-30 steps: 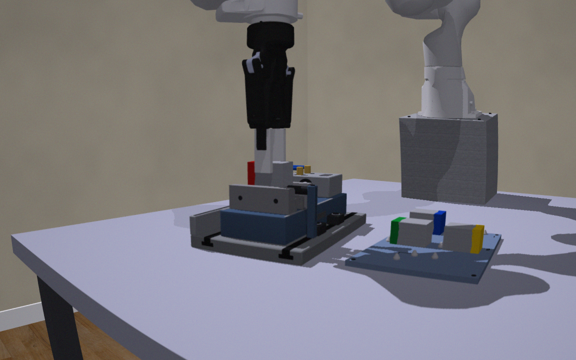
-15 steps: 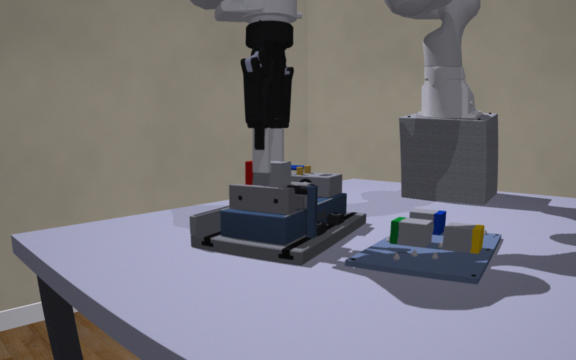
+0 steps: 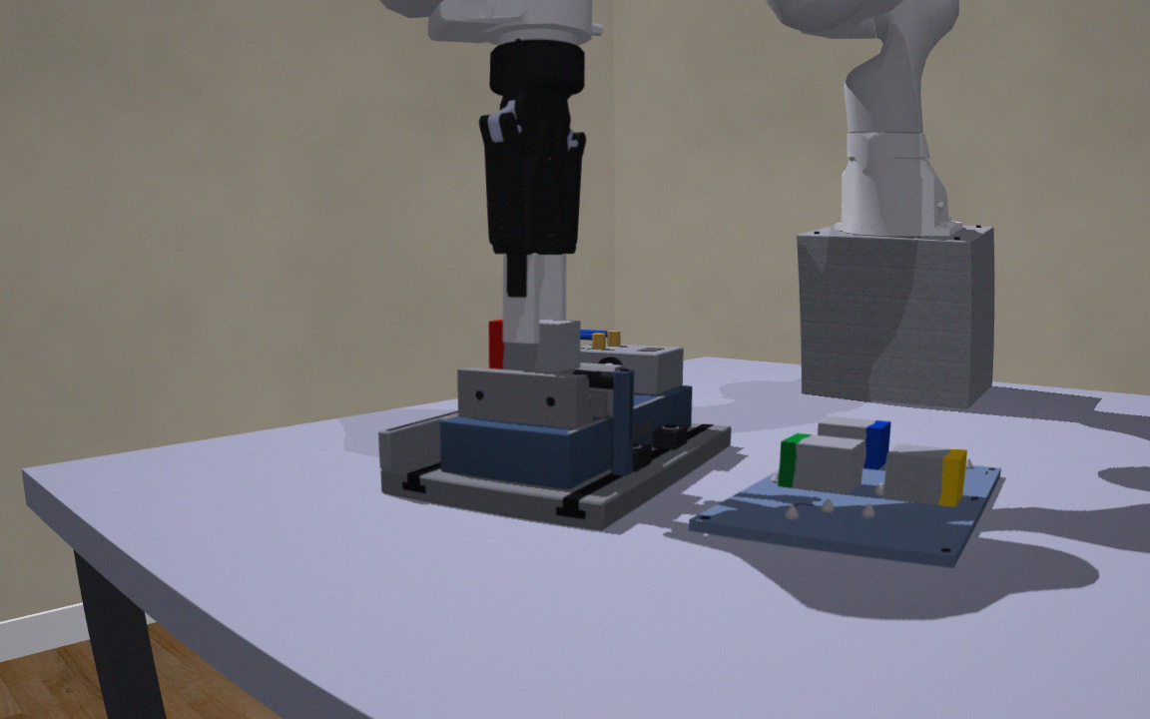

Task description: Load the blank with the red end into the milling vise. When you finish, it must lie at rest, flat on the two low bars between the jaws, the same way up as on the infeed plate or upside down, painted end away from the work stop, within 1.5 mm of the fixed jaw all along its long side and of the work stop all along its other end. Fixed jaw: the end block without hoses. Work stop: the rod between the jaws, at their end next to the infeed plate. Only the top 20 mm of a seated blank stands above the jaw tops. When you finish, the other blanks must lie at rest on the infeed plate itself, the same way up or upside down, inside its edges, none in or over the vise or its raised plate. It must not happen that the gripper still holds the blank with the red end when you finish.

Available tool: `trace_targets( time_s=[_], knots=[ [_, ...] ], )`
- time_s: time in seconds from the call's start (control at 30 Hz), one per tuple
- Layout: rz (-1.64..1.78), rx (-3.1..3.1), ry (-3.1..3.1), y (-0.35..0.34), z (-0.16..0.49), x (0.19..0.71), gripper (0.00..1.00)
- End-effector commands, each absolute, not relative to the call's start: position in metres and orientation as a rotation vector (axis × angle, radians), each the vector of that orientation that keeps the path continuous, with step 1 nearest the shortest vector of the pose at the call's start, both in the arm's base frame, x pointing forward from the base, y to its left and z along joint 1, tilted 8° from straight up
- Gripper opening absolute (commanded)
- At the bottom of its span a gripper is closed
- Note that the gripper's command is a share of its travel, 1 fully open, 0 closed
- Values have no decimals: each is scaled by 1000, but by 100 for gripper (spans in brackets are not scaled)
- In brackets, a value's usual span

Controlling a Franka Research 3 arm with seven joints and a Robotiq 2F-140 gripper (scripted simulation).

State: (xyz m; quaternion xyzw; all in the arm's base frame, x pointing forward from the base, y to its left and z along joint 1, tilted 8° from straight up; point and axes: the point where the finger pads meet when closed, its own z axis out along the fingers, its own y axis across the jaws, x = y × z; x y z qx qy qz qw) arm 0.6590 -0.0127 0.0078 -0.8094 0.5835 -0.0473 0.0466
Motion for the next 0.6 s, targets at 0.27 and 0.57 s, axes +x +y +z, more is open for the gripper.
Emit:
trace_targets(
  time_s=[0.27,0.57],
  knots=[
    [-146,-2466,1784,-13,13,659,0],
    [-146,-2466,1784,-13,15,658,0]
  ],
)
